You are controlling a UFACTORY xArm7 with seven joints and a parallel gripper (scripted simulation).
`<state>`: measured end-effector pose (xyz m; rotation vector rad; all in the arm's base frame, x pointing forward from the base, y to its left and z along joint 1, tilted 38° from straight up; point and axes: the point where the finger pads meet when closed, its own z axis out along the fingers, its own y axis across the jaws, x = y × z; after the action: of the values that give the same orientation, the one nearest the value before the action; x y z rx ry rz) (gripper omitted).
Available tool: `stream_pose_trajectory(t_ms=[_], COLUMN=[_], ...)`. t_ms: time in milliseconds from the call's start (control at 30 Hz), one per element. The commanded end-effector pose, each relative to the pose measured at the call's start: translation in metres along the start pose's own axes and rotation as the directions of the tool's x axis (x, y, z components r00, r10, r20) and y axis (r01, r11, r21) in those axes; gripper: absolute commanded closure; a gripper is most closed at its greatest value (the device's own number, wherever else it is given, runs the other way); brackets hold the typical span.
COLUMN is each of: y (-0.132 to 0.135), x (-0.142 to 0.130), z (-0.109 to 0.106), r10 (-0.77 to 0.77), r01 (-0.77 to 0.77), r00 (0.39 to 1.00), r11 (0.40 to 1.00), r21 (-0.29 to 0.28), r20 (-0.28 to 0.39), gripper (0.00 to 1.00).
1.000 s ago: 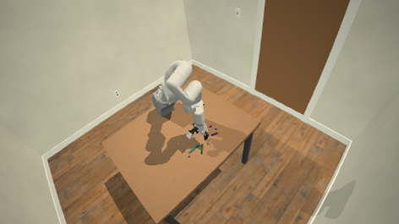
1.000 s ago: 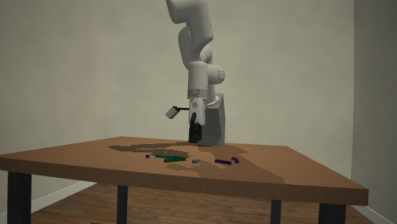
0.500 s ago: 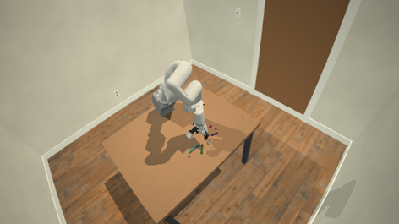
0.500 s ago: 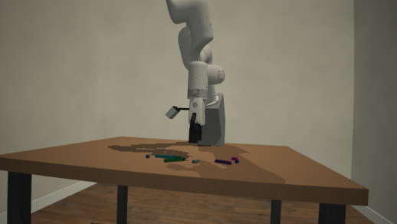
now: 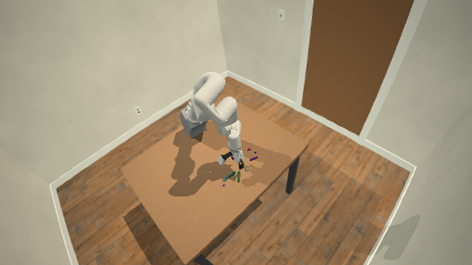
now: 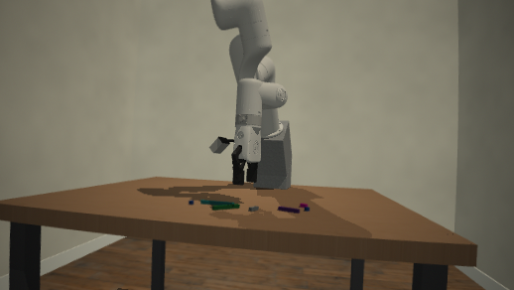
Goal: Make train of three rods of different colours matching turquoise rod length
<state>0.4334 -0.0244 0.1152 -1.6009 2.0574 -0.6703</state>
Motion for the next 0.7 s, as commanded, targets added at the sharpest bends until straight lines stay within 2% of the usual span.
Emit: stream_pose_trajectory(t_ms=[0, 33, 267, 500, 567, 600, 667], y=[-0.007, -0.013, -0.024, -0.033, -0.033, -0.036, -0.038], x=[0.007, 0.016, 0.036, 0.059, 0.059, 0.068, 0.073], z=[0.0, 0.0, 0.0, -0.001, -0.001, -0.001, -0.002], r10=[0.095, 0.198, 0.416, 0.628, 0.628, 0.705, 0.74], r01=[-0.095, -0.198, -0.416, -0.628, -0.628, -0.705, -0.74], r00=[0.995, 0.98, 0.909, 0.778, 0.778, 0.709, 0.672], r11=[0.995, 0.98, 0.909, 0.778, 0.778, 0.709, 0.672], r21=[0.007, 0.011, 0.016, 0.02, 0.02, 0.021, 0.021], r20=[-0.002, -0.004, -0.008, -0.009, -0.009, -0.008, -0.008], gripper=[0.0, 0.0, 0.0, 0.0, 0.0, 0.0, 0.0])
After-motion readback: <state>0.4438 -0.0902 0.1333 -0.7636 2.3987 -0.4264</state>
